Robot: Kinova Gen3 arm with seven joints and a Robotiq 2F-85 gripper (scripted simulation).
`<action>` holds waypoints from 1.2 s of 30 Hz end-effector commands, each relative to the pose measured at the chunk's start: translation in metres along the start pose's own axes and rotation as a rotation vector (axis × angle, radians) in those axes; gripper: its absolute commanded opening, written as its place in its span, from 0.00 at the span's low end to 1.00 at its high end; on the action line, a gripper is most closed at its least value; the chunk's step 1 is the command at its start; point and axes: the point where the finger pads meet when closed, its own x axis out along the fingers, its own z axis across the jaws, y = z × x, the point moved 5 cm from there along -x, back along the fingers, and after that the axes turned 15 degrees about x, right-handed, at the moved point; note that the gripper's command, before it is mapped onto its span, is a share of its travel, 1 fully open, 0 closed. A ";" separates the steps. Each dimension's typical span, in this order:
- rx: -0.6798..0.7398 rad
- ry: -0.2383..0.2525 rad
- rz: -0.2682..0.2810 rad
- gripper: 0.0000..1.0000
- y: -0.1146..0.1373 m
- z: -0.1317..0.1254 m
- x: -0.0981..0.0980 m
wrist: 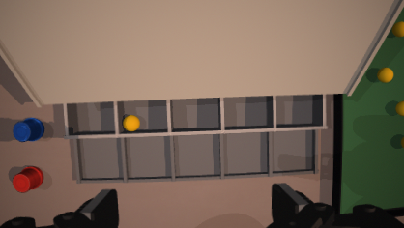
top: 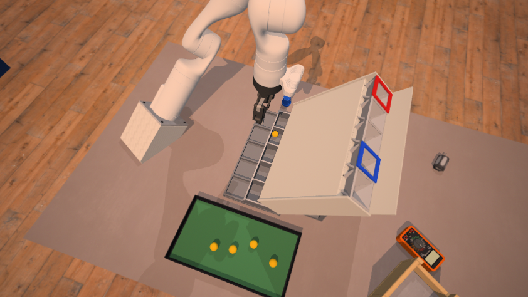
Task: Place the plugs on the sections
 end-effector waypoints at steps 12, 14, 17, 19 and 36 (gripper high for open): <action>0.000 -0.001 0.001 0.50 0.000 0.000 0.000; 0.000 -0.001 0.001 0.50 0.000 0.000 0.000; 0.000 -0.001 0.001 0.50 0.000 0.000 0.000; 0.000 -0.001 0.001 0.50 0.000 0.000 0.000; 0.000 -0.001 0.001 0.50 0.000 0.000 0.000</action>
